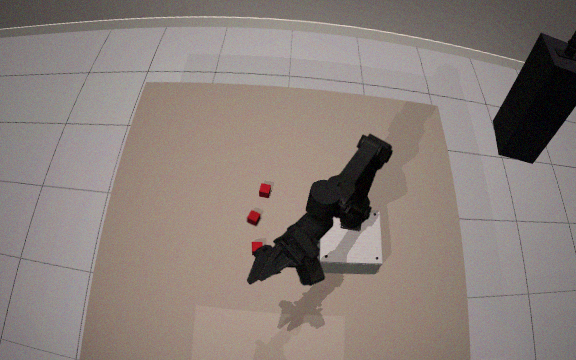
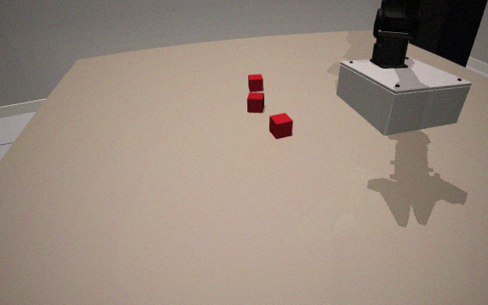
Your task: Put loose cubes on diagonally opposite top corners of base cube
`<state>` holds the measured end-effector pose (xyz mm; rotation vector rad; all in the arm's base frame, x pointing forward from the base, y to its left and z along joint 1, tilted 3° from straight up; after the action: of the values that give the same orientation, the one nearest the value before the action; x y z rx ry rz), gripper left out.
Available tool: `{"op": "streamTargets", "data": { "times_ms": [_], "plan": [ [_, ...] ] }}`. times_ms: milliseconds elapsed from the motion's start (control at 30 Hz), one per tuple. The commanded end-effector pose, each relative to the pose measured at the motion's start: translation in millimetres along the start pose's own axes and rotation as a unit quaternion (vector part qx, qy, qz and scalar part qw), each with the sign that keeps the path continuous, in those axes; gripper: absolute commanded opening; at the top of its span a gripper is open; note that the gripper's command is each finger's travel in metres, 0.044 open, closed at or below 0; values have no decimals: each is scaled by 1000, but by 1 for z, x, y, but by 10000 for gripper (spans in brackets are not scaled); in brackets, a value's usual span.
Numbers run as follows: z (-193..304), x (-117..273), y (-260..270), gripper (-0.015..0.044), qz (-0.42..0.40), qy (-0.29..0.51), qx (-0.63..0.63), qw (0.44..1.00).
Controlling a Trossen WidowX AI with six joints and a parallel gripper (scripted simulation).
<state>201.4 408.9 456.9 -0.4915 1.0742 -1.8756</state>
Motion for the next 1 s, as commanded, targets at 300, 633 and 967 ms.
{"op": "streamTargets", "data": {
  "times_ms": [300,633,967],
  "plan": [
    [68,10,182,265,-253,30,-20,967],
    [118,79,305,265,-433,63,-81,896],
    [145,184,397,265,-582,95,-177,788]
  ]
}}
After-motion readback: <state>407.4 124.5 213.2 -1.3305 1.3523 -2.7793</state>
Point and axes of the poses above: the point midway between the two fingers, 35 mm back from their tips, its own x axis back along the fingers, its own y axis across the jaws, z = x × y, the point moved 1 cm from there along x, back along the fingers, and after that the axes turned 8 degrees about x, right-handed, at the moved point
